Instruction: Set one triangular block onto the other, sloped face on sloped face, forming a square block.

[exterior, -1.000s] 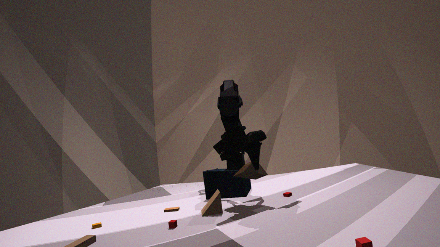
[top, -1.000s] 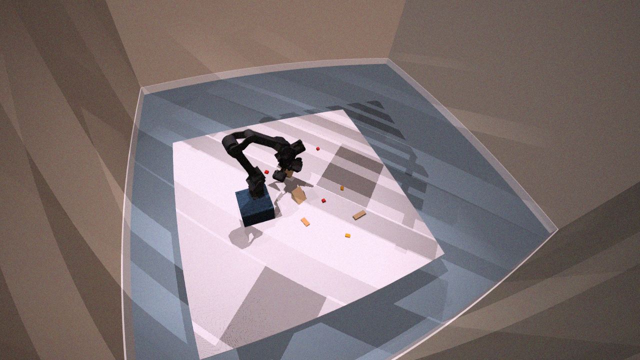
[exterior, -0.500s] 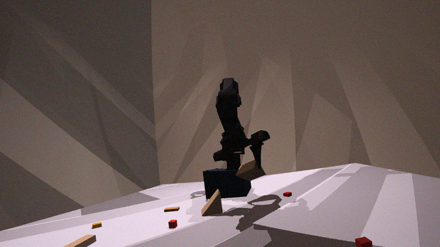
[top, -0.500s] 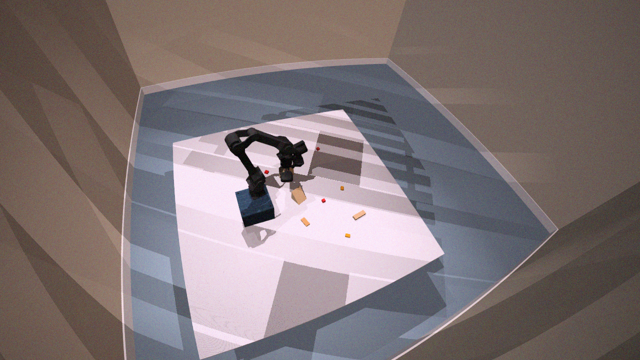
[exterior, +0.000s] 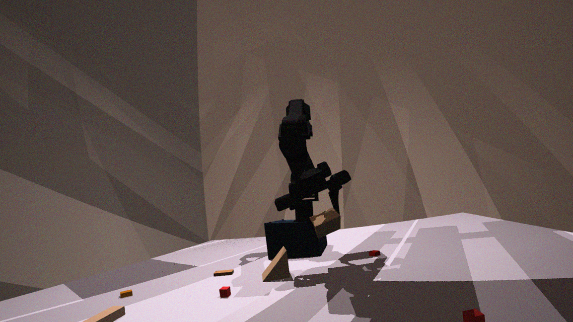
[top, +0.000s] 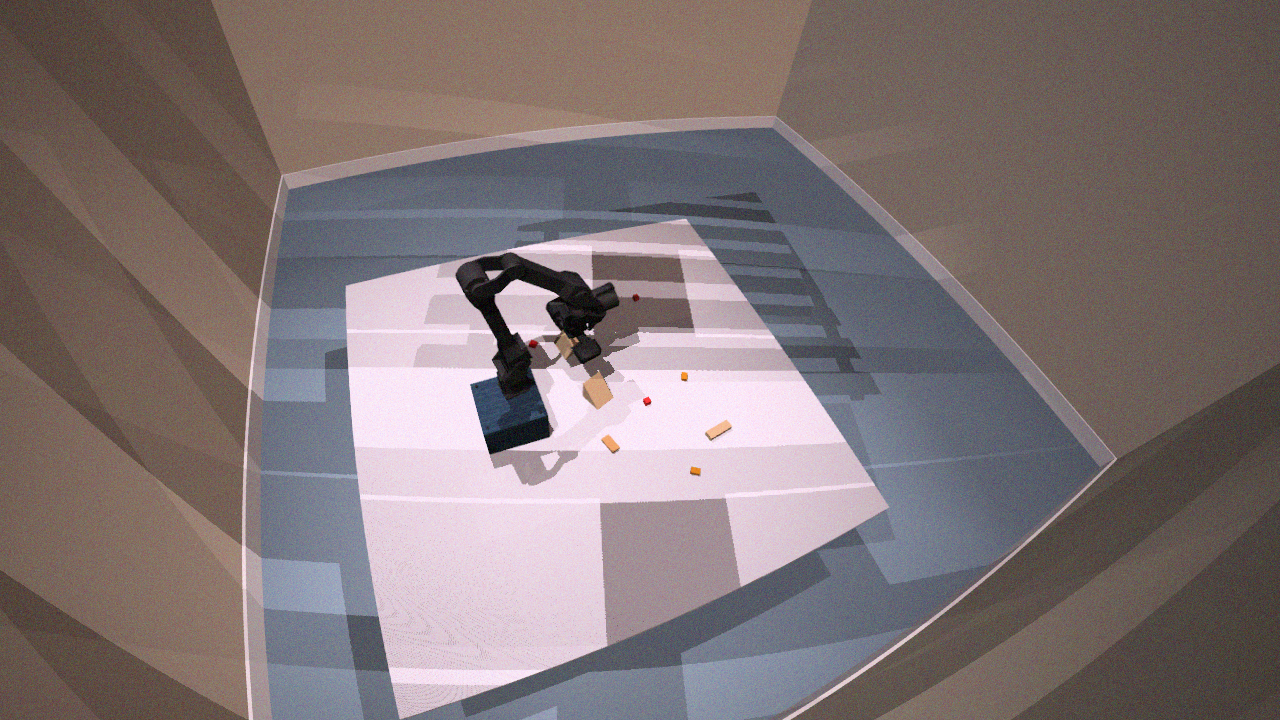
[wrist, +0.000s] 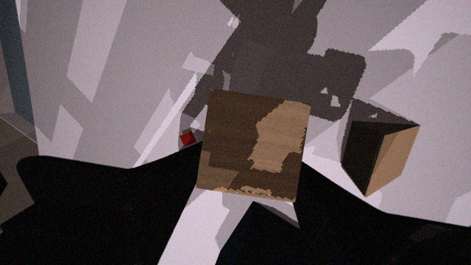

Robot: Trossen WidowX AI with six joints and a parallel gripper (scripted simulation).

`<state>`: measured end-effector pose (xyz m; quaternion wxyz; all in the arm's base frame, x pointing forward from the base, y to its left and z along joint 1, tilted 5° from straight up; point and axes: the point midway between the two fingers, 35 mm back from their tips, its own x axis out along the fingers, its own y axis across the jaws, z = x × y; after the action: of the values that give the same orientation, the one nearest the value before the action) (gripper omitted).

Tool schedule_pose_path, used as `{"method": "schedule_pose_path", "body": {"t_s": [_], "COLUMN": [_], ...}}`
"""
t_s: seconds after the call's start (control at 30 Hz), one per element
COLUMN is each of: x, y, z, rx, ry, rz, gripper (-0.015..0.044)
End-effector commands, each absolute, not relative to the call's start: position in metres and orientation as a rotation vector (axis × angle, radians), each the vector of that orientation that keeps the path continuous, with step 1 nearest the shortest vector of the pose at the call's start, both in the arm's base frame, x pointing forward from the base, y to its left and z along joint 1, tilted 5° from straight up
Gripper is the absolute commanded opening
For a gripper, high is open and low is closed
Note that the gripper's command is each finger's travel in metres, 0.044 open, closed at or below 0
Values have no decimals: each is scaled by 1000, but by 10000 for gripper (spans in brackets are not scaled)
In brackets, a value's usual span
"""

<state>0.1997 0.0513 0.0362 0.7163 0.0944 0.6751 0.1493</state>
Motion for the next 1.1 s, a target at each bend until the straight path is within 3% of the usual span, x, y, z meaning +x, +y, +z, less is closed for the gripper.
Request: {"method": "schedule_pose_path", "body": {"t_s": [0.0, 1.07], "x": [202, 206], "y": [52, 50], "z": [37, 37], "rx": [122, -625], "ry": [1476, 1124], "rz": [431, 1226], "gripper": [0, 0]}}
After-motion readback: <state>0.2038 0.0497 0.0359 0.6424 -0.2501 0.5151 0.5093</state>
